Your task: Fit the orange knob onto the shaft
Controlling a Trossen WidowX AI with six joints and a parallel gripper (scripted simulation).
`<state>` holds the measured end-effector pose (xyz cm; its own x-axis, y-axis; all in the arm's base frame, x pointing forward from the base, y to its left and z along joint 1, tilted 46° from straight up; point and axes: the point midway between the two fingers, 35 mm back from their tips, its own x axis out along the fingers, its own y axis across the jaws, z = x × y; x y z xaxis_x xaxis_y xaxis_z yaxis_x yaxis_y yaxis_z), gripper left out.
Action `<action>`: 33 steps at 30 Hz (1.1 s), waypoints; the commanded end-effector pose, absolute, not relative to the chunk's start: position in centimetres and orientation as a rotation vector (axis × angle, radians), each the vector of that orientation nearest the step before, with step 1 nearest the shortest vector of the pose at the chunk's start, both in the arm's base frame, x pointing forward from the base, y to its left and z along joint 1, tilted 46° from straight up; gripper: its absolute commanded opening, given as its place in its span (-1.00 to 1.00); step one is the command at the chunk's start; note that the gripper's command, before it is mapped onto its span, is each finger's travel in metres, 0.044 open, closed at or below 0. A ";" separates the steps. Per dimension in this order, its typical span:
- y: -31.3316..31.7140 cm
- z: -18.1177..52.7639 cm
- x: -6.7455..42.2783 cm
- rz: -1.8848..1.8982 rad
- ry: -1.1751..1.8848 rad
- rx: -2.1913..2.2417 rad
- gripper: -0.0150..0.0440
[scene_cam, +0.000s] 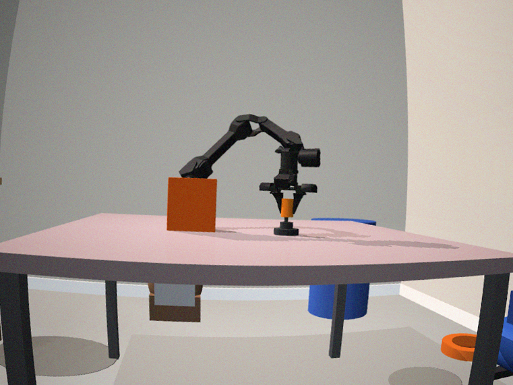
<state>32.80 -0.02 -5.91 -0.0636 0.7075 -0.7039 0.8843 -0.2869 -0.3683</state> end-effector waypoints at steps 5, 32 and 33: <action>-0.3 -5.6 32.7 -1.280 1.736 2.001 -0.49; -0.1 -5.9 32.7 -1.339 1.720 2.030 -0.49; -0.1 -5.9 32.7 -1.339 1.720 2.030 -0.49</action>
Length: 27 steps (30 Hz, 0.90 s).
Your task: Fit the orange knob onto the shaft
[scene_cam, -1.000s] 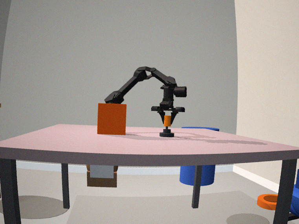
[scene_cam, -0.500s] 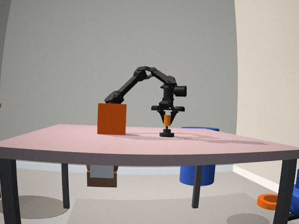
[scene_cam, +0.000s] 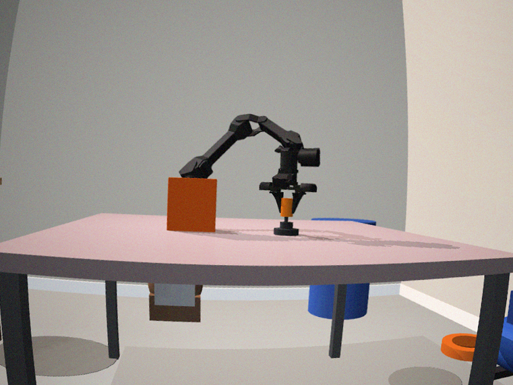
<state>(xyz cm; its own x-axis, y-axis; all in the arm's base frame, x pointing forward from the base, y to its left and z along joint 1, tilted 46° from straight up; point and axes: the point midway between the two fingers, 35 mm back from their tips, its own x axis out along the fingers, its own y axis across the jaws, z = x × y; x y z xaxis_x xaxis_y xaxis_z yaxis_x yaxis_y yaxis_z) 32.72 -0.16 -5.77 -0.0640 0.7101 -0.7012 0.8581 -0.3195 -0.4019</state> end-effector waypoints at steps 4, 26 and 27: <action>-0.3 -5.7 32.8 -1.389 1.705 2.053 -0.49; -0.1 -5.9 32.8 -1.398 1.703 2.057 -0.49; -0.1 -5.9 32.8 -1.398 1.703 2.057 -0.49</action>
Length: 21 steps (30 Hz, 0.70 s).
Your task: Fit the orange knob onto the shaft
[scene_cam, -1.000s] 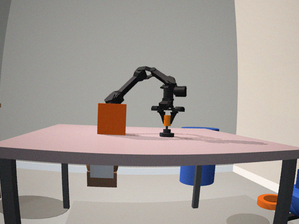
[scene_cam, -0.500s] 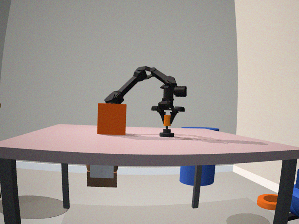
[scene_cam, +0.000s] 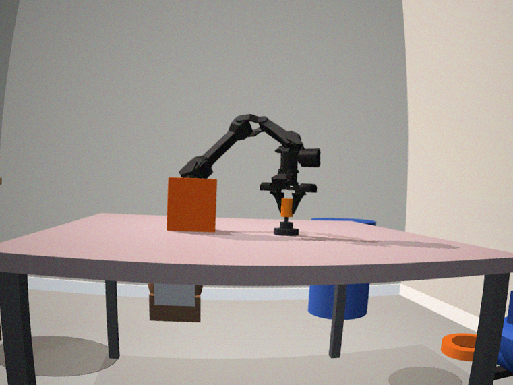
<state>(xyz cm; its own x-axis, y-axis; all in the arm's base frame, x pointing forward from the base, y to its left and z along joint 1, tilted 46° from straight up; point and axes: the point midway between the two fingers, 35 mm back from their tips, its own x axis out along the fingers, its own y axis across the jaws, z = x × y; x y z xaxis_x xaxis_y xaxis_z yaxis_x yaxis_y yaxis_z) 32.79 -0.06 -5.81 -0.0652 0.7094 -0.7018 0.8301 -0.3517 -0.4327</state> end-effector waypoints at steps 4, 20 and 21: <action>-0.1 -5.9 32.8 -1.398 1.703 2.057 -0.49; -0.2 -5.6 32.8 -1.458 1.684 2.084 -0.49; -0.1 -5.7 32.7 -1.458 1.684 2.084 -0.49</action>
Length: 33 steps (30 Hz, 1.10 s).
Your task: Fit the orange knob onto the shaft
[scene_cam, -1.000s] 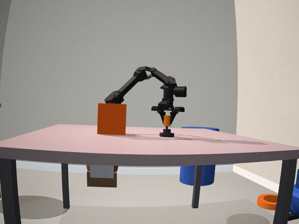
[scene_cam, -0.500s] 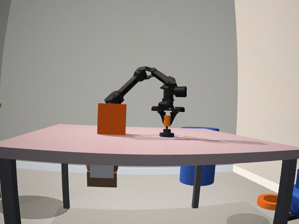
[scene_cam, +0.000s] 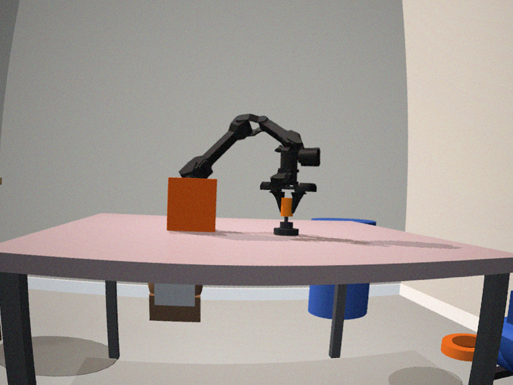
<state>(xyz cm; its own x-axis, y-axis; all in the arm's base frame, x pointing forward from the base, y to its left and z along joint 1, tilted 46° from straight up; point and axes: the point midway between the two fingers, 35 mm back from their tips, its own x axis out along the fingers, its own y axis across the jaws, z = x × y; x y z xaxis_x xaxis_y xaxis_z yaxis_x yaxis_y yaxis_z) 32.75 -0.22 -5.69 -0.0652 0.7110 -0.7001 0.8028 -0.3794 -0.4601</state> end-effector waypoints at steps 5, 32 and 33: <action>0.0 -5.9 32.8 -1.458 1.684 2.084 -0.49; 0.1 -6.1 32.8 -1.450 1.686 2.080 -0.49; 0.1 -6.1 32.8 -1.450 1.686 2.080 -0.49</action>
<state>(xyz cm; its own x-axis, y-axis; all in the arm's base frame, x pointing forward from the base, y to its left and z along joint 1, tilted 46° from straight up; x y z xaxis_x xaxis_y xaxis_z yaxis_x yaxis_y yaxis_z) 32.77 0.08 -6.05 -0.0657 0.7084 -0.7028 0.8004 -0.3831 -0.4610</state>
